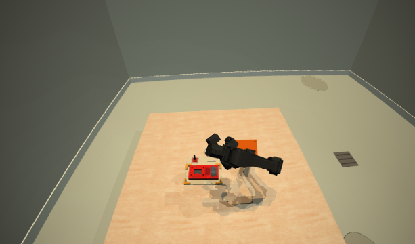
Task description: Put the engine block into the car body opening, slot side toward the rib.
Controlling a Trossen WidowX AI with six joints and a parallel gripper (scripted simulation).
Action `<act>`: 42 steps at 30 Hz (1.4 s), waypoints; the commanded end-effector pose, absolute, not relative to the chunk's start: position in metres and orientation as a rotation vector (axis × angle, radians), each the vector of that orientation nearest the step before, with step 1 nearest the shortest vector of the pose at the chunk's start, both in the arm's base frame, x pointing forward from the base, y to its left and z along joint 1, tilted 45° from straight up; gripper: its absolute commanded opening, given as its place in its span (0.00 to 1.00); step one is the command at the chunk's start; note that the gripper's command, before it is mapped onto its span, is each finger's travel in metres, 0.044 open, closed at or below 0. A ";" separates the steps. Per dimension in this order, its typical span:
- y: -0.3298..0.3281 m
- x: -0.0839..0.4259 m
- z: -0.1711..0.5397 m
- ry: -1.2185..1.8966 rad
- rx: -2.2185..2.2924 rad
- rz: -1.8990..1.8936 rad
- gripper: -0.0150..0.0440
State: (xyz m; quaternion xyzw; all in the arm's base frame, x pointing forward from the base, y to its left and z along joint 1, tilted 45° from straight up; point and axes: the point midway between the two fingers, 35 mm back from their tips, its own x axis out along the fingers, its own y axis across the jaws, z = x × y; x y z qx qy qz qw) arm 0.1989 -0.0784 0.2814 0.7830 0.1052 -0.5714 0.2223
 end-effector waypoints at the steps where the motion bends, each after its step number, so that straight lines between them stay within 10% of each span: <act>1: -0.078 0.199 0.281 0.291 2.163 -1.578 0.98; 42: -0.150 0.254 -0.041 0.742 2.672 -2.666 1.00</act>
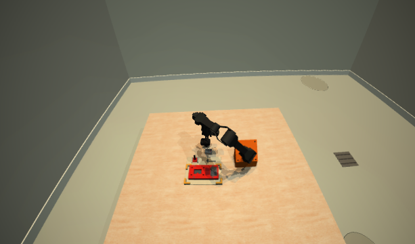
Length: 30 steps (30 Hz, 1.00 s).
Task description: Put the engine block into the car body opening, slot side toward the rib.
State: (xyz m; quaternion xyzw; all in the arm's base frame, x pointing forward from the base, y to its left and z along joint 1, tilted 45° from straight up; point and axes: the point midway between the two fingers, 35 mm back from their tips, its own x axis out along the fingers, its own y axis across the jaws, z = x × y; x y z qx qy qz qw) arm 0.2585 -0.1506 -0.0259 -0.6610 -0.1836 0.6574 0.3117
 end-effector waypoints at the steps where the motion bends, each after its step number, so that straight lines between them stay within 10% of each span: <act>1: -0.150 0.254 -0.041 -0.470 -1.692 1.689 1.00; 30: -0.087 0.262 -0.101 -0.474 -1.691 1.686 1.00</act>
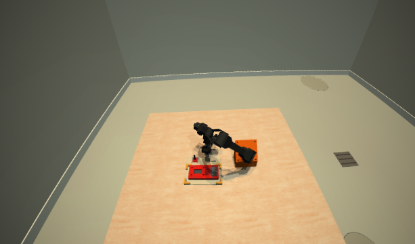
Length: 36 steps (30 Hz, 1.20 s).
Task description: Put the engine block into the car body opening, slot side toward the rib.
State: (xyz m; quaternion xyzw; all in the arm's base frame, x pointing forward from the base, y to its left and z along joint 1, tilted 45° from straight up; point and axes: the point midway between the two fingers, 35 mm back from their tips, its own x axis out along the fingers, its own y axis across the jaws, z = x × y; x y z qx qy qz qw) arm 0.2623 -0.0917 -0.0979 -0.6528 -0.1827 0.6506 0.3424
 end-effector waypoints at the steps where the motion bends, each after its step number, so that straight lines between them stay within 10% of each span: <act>1: -0.086 0.262 -0.102 -0.474 -1.691 1.686 1.00; 8: -0.080 0.263 -0.108 -0.475 -1.691 1.685 1.00; 19: -0.080 0.263 -0.108 -0.475 -1.691 1.685 0.51; 36: -0.095 0.265 -0.093 -0.471 -1.693 1.686 0.25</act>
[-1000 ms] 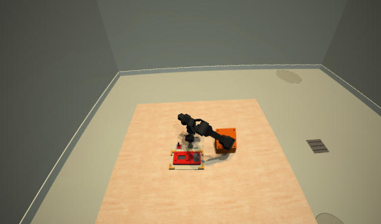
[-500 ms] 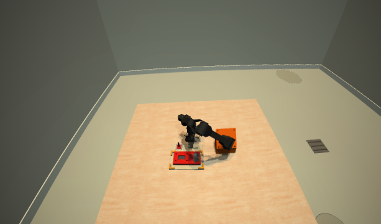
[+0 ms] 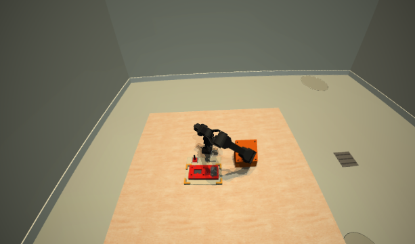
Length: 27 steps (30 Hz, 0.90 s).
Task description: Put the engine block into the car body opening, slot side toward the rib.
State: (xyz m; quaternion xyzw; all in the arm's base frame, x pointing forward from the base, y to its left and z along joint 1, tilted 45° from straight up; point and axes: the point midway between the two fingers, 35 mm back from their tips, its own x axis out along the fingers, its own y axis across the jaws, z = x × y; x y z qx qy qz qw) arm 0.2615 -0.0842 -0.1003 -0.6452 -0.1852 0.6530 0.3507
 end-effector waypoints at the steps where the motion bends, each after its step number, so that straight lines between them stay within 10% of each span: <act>1: -0.098 0.265 -0.091 -0.471 -1.693 1.687 0.25; 27: -0.149 0.258 -0.029 -0.468 -1.693 1.690 0.25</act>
